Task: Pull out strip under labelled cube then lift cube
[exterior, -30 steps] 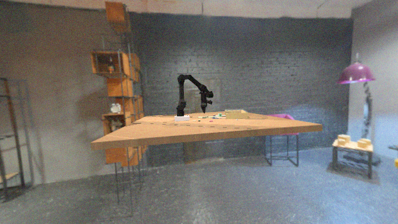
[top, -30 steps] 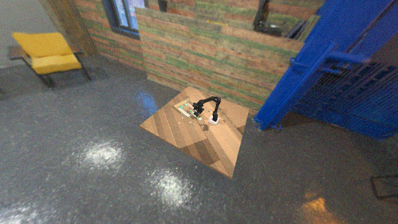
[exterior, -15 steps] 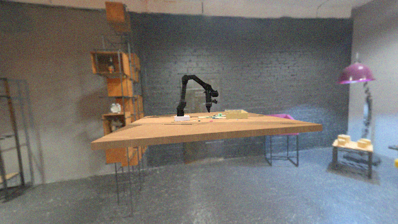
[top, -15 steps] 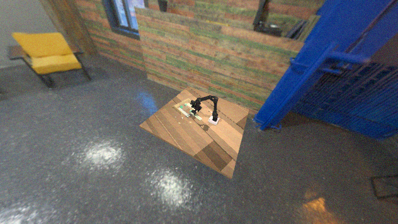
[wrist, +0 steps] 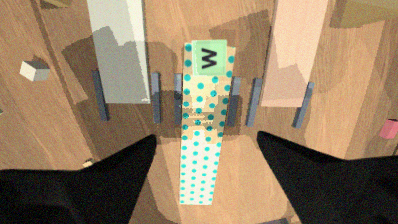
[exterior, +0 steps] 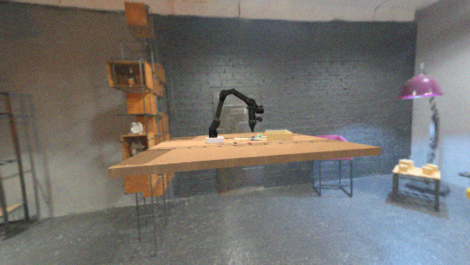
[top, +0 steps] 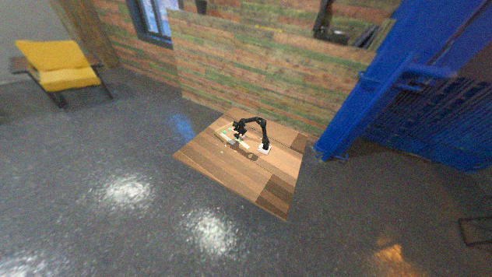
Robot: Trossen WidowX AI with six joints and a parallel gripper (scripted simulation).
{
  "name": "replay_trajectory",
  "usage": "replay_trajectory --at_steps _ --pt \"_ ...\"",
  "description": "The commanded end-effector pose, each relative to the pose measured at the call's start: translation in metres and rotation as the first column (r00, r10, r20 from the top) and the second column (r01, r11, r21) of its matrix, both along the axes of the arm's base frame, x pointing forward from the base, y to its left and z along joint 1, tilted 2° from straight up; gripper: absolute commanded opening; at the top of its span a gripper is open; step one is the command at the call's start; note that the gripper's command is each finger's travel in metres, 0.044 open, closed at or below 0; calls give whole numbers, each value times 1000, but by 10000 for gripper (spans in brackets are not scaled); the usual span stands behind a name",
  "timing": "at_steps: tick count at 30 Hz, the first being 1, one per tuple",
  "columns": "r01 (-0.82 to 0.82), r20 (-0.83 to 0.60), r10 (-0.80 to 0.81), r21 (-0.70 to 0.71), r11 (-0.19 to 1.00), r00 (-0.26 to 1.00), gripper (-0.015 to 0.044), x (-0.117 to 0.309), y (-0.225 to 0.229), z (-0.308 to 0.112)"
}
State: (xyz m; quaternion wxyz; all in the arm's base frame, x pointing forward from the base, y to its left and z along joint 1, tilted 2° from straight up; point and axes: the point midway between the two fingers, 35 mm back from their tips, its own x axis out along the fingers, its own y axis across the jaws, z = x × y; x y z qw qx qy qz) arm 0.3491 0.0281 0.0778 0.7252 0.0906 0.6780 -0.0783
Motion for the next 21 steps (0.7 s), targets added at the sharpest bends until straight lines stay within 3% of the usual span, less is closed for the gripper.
replay_trajectory --at_steps 1,17,21 --pt "-2 -1 2 4 1000 1000 440 15 -5 3" --pt "-2 3 2 3 1000 1000 440 62 -20 12" --pt "-2 3 2 3 1000 1000 335 62 -20 8"
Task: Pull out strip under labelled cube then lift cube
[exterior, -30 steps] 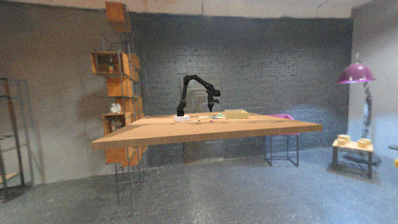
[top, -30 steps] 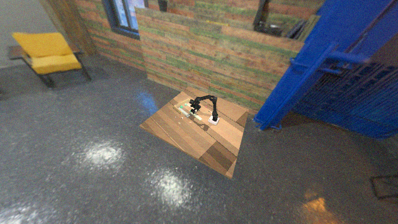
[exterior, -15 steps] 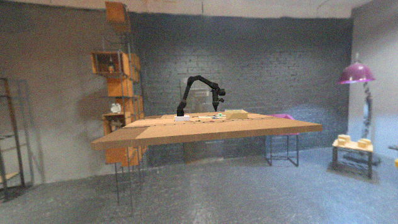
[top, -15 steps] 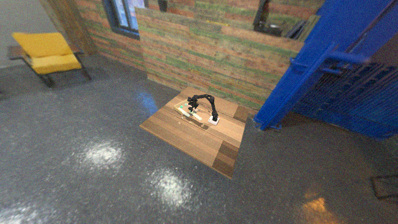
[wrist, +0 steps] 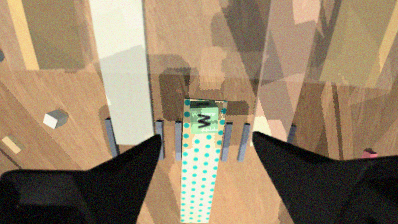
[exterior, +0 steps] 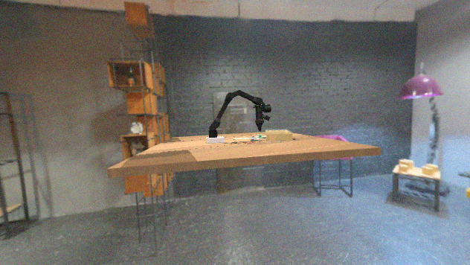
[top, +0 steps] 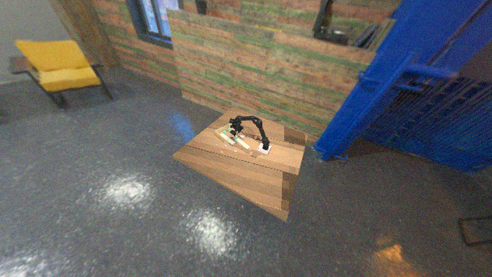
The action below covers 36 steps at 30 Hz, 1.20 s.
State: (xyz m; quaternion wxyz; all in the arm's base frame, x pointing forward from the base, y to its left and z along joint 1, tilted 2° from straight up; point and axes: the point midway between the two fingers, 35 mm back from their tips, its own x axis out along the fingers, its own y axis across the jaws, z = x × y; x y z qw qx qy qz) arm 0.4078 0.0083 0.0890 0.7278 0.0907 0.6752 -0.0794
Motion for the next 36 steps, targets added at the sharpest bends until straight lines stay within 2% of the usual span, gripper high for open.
replay_trajectory --at_steps 1,3,4,36 --pt "-4 -4 4 5 1000 1000 309 4 0 -5" --pt "-4 -4 4 5 1000 1000 256 4 0 -8" --pt "-4 -4 4 5 1000 1000 250 4 0 -10" --pt "-4 -4 4 5 1000 1000 250 6 1 -54"
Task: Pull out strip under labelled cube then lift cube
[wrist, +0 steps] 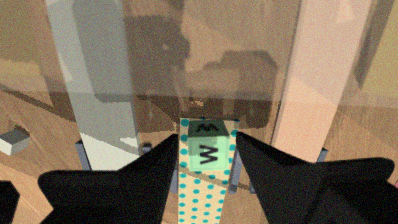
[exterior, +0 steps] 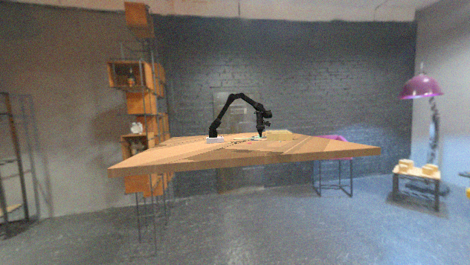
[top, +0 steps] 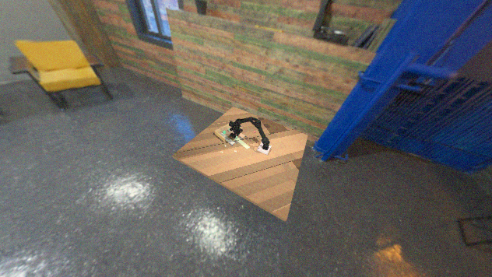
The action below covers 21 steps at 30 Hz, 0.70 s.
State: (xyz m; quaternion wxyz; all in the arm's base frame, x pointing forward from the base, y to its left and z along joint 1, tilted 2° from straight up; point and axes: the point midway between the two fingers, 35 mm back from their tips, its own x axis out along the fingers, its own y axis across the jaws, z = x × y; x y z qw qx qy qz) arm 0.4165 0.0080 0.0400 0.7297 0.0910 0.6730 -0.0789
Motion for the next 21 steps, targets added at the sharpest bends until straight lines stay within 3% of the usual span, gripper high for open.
replay_trajectory --at_steps 1,7,11,19,21 --pt "-4 -10 4 5 1000 1000 250 -2 1 -5" --pt "-4 -10 4 5 1000 1000 250 -2 1 -5" --pt "0 -6 0 0 1000 1000 145 -1 0 -3" --pt "0 -6 0 0 1000 1000 92 -1 0 -3" --pt "0 -6 0 0 1000 1000 39 -1 0 -3"
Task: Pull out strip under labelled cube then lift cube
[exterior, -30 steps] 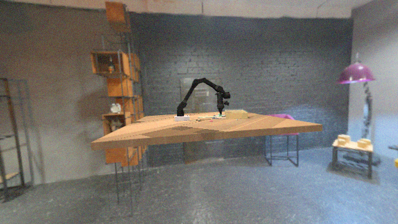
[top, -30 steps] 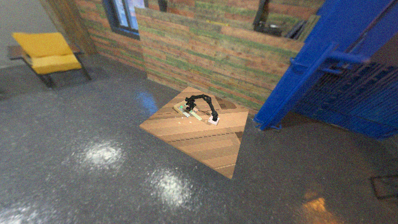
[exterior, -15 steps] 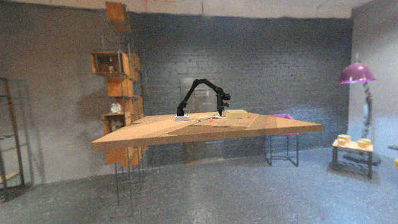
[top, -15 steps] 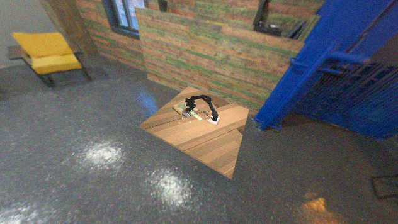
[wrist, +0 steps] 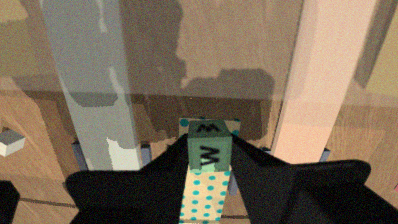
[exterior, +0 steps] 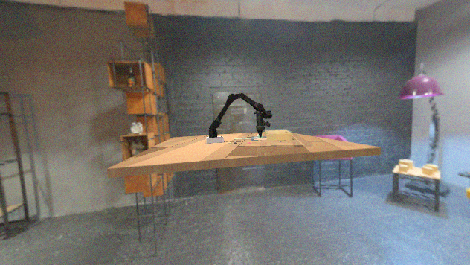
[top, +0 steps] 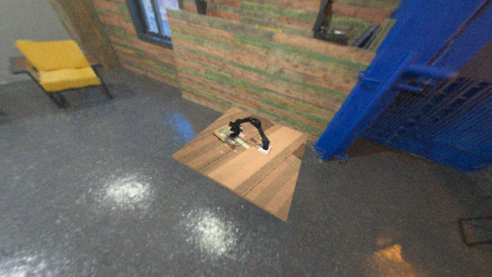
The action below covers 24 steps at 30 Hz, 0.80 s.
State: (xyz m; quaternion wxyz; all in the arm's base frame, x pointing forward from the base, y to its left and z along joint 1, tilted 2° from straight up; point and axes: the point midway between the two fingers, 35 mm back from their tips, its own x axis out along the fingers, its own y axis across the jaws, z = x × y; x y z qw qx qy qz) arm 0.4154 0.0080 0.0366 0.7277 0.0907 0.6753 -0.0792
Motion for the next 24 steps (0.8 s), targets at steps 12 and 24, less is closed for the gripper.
replay_trajectory --at_steps 12,24 --pt "-2 -6 2 3 1000 1000 0 -40 -1 27" --pt "-3 -10 4 4 1000 1000 0 -65 -2 37"
